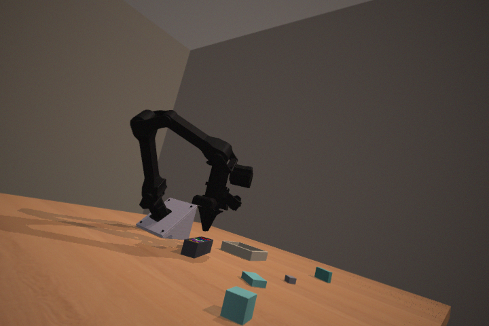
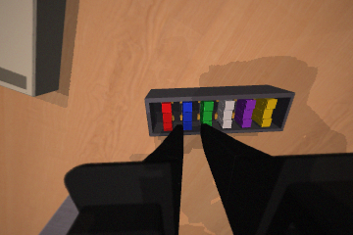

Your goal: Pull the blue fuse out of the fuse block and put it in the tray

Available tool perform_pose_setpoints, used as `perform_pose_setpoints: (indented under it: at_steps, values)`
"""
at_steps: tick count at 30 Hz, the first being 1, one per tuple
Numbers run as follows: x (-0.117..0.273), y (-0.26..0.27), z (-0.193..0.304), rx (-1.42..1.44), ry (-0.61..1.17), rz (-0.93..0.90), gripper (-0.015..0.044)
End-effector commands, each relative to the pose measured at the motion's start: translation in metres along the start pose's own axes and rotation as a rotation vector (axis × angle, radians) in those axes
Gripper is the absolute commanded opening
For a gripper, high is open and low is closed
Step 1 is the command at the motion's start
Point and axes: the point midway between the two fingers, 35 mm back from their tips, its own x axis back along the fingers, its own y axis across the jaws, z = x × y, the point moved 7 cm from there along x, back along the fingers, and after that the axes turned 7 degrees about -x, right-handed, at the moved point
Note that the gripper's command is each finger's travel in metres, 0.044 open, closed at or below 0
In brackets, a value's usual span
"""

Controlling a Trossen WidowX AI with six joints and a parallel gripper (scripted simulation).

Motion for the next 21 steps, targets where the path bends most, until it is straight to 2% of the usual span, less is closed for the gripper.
perform_pose_setpoints:
  at_steps: [1,21]
  values:
    - [-0.006,0.0,0.0,0.007,0.007,0.004,0.0074]
    - [-0.021,0.001,0.0,0.006,0.008,0.006,0.0074]
